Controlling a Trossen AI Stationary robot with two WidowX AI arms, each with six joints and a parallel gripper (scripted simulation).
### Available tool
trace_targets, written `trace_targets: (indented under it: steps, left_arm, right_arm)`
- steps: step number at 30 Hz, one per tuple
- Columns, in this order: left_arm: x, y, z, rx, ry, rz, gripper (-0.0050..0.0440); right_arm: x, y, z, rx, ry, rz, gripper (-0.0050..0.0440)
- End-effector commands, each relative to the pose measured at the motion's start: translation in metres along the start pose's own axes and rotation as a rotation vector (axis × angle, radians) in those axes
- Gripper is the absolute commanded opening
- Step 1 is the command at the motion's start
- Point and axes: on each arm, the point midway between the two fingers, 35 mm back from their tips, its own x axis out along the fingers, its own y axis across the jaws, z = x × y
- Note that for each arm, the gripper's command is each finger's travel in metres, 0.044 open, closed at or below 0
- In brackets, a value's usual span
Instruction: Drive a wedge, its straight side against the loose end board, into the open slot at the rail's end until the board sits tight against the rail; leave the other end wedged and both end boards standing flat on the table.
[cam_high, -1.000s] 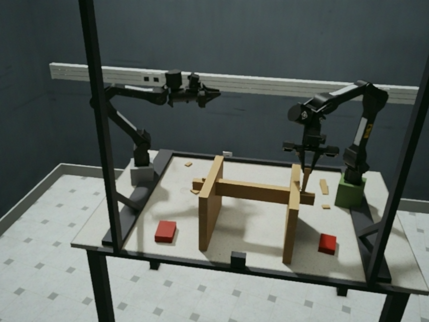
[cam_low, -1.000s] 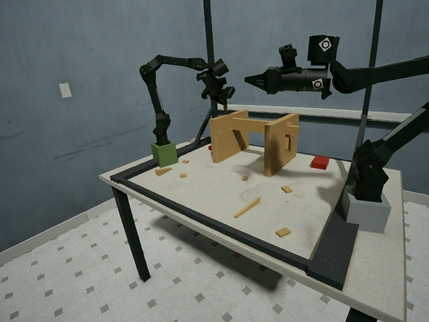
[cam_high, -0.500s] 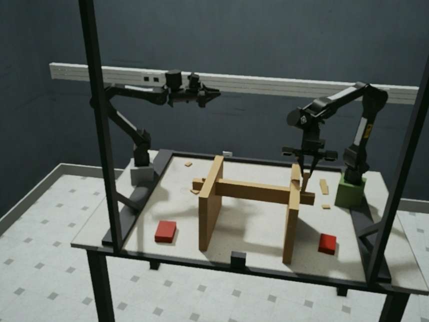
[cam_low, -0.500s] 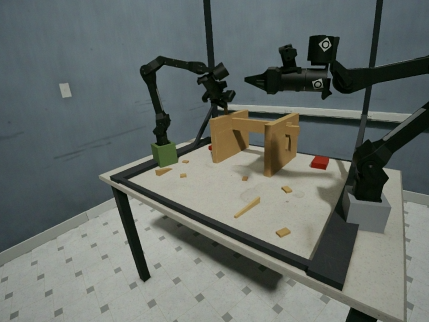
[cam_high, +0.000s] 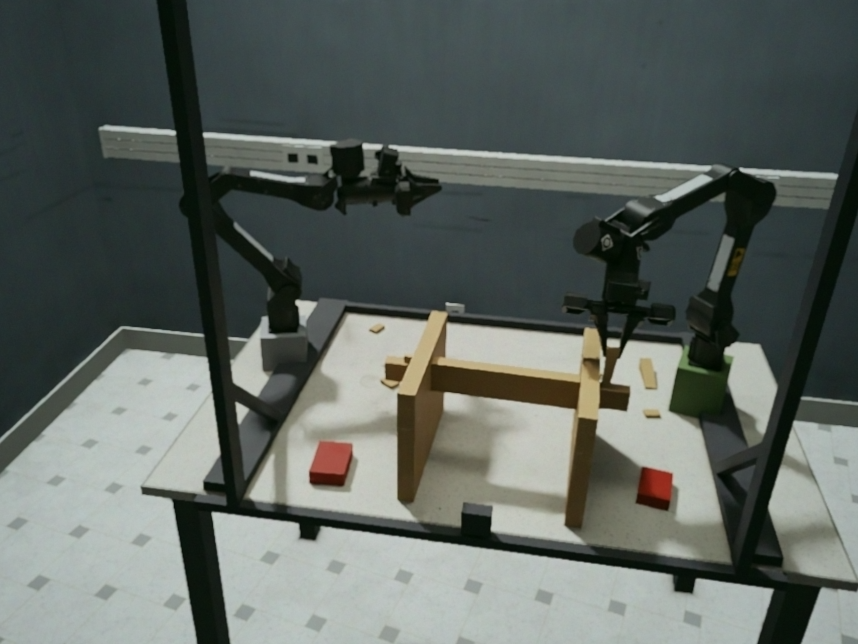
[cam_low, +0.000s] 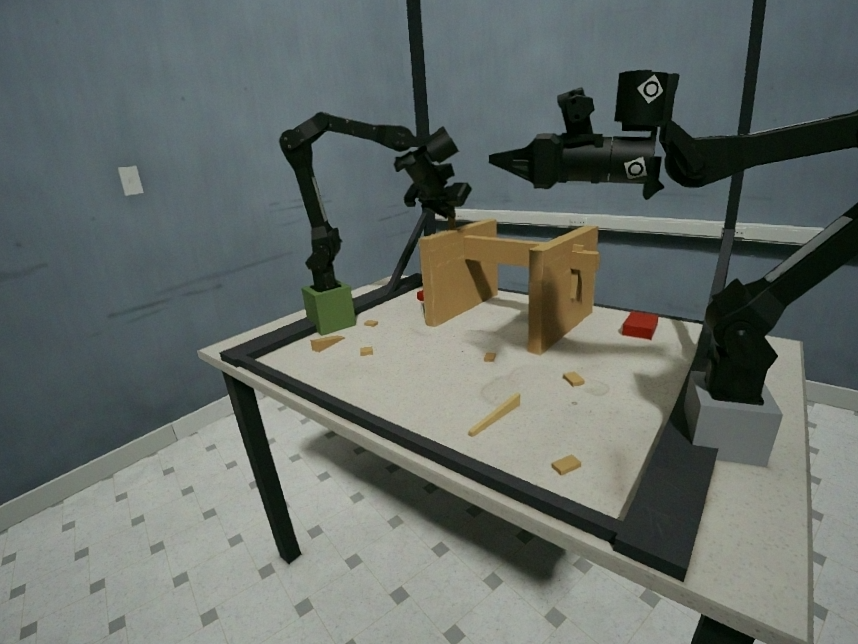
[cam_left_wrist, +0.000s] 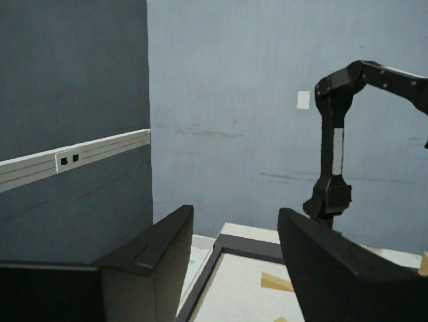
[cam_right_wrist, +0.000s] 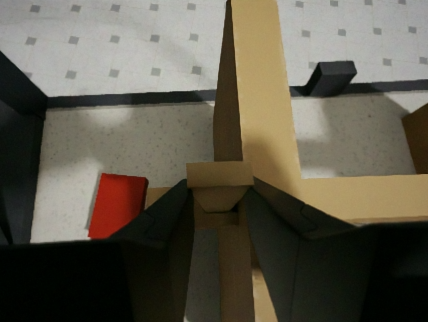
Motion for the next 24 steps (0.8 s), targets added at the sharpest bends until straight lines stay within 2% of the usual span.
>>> trace_targets:
  steps: [1, 2, 24]
  left_arm:
    - [-0.0019, 0.0005, 0.005, -0.005, -0.013, 0.0, 0.0175]
    - [-0.0019, 0.0005, 0.005, -0.005, -0.013, 0.0, 0.0175]
    - [-0.0019, 0.0005, 0.005, -0.005, -0.013, 0.0, 0.0175]
  right_arm:
    - [-0.002, 0.0011, 0.0014, -0.001, -0.007, -0.003, 0.001]
    - [-0.0025, 0.0011, 0.0019, -0.003, -0.009, -0.004, 0.0151]
    - [-0.0034, 0.0004, 0.0032, -0.005, -0.012, -0.007, 0.0151]
